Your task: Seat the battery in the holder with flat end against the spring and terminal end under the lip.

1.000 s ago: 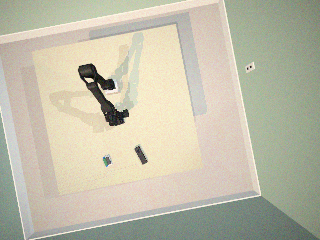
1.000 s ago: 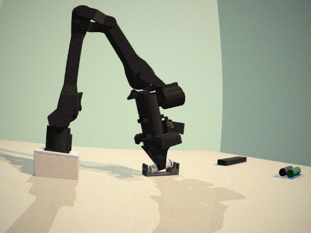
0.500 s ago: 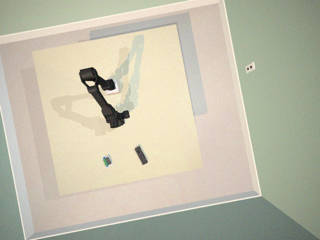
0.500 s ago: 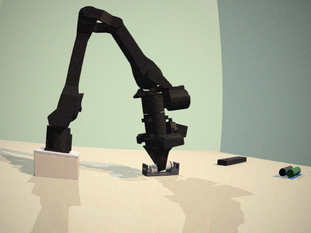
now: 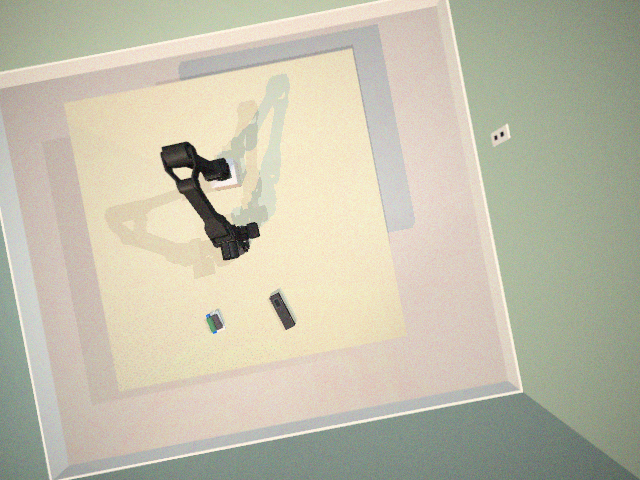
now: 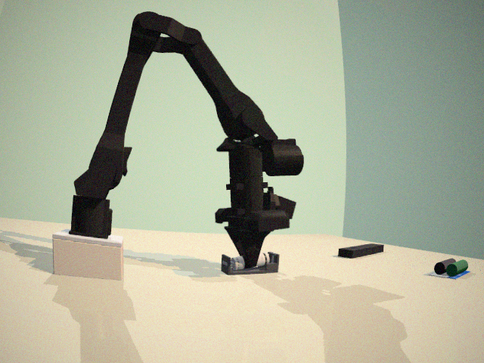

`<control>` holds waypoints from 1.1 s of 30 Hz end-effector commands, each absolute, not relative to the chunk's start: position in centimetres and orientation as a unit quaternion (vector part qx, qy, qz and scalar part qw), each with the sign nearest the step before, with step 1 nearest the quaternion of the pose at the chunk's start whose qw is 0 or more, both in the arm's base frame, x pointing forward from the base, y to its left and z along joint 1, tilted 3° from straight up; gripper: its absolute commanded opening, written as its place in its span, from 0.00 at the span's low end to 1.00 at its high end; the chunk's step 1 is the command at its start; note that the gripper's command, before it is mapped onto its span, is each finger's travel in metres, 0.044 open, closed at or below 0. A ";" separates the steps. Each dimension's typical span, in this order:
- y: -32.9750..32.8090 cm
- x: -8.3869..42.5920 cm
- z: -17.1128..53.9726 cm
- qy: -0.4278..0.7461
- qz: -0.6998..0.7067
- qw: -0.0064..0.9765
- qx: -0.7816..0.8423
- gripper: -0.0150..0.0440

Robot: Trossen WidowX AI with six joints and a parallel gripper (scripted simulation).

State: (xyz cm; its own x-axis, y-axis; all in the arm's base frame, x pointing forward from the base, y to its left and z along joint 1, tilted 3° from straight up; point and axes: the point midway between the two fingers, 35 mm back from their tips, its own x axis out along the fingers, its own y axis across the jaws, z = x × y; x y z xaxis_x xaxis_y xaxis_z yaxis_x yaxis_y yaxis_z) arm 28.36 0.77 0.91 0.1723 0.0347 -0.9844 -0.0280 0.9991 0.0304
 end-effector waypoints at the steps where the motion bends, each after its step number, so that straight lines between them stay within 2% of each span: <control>1: 0.7 28.0 0.7 0.658 0.021 0.753 0.000 0.39; 33: 0.8 29.3 0.7 0.692 0.023 0.722 0.000 0.39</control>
State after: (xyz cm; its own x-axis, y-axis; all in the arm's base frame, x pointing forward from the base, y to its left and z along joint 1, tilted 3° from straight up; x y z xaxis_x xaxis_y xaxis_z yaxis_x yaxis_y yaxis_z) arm 29.23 0.78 0.77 0.0516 0.0336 -0.9981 -0.0307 0.9990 0.0320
